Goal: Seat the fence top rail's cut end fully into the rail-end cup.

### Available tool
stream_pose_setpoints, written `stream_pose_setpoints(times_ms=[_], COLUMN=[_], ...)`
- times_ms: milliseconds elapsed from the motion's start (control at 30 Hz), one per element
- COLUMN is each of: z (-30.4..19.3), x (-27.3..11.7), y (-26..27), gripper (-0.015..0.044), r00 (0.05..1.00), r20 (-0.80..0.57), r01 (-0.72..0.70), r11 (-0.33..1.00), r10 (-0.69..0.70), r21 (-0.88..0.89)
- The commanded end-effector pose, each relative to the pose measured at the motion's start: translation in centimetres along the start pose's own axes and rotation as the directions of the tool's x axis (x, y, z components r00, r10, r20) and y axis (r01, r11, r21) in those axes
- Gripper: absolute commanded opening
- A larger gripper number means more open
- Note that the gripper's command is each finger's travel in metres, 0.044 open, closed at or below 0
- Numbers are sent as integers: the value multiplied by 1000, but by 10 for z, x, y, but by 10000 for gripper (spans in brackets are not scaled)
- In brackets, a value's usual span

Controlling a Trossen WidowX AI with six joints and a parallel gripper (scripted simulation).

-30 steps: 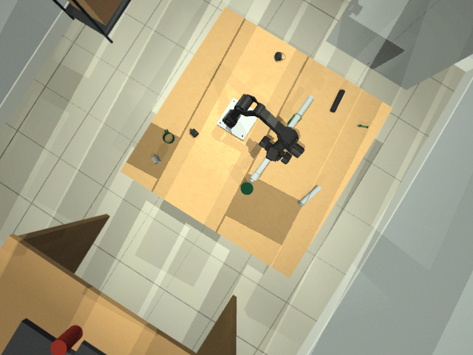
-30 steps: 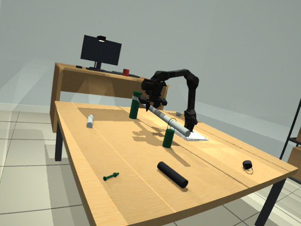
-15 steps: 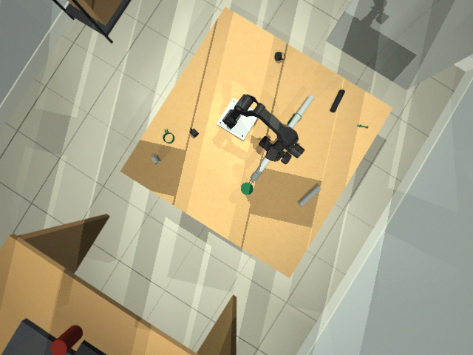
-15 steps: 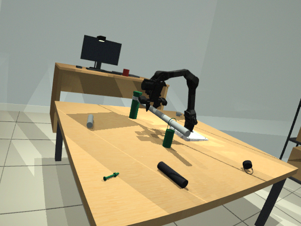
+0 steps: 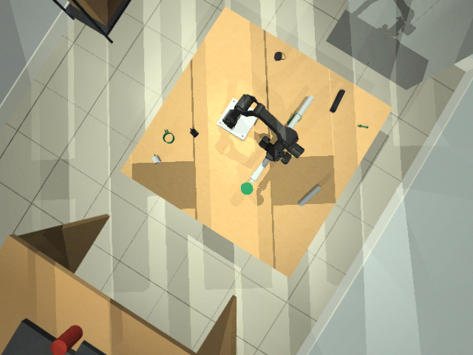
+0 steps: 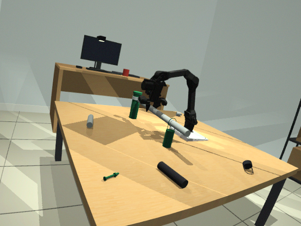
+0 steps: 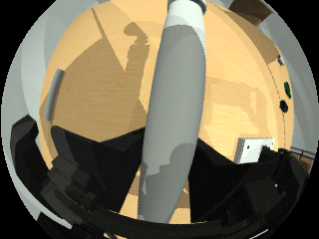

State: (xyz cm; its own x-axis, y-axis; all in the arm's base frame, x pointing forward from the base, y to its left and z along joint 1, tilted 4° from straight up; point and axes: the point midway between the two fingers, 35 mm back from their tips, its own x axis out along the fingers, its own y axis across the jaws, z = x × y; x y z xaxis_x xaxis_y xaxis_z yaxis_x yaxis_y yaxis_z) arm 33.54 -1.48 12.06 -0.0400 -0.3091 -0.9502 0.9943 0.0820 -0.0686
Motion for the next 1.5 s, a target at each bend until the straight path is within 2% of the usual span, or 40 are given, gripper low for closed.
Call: stream_pose_setpoints(times_ms=[0, 1467], z=[2, 22], x=[0, -6], y=[0, -1], gripper=[0, 0], r00=[1000, 1000], r20=[1, 2], r01=[-1, -1], r11=[1000, 1000], r10=[1, 1], r21=[0, 0])
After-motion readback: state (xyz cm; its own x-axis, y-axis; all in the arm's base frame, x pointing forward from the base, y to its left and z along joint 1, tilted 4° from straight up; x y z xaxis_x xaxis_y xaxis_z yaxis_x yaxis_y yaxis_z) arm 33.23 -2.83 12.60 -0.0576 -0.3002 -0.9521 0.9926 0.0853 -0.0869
